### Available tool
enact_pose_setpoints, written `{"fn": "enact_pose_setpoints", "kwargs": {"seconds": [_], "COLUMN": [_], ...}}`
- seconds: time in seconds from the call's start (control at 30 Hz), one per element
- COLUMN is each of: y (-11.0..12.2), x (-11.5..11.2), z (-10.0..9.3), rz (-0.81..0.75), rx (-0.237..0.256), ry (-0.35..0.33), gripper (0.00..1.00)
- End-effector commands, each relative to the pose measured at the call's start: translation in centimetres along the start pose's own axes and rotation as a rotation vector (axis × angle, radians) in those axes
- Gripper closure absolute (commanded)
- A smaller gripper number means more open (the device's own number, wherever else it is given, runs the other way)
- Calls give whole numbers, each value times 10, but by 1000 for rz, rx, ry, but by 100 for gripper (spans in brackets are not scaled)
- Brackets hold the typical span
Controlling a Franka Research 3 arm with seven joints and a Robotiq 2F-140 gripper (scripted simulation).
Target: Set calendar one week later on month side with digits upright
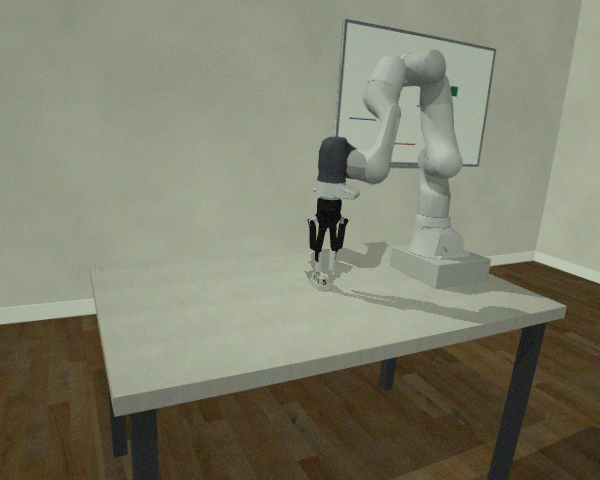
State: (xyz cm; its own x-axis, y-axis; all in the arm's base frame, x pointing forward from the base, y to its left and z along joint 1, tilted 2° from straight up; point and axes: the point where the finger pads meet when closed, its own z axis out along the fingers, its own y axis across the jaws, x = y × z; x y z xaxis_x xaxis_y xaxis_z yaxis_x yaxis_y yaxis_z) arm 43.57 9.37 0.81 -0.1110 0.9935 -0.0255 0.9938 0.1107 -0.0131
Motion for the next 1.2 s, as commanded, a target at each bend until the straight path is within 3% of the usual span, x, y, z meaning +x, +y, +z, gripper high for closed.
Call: {"fn": "enact_pose_setpoints", "kwargs": {"seconds": [0.0, 1.17], "y": [4, 4], "x": [1, 1], "z": [2, 10], "rz": [19, 19], "rx": [-12, -12], "ry": [-2, -2], "gripper": [72, 72]}}
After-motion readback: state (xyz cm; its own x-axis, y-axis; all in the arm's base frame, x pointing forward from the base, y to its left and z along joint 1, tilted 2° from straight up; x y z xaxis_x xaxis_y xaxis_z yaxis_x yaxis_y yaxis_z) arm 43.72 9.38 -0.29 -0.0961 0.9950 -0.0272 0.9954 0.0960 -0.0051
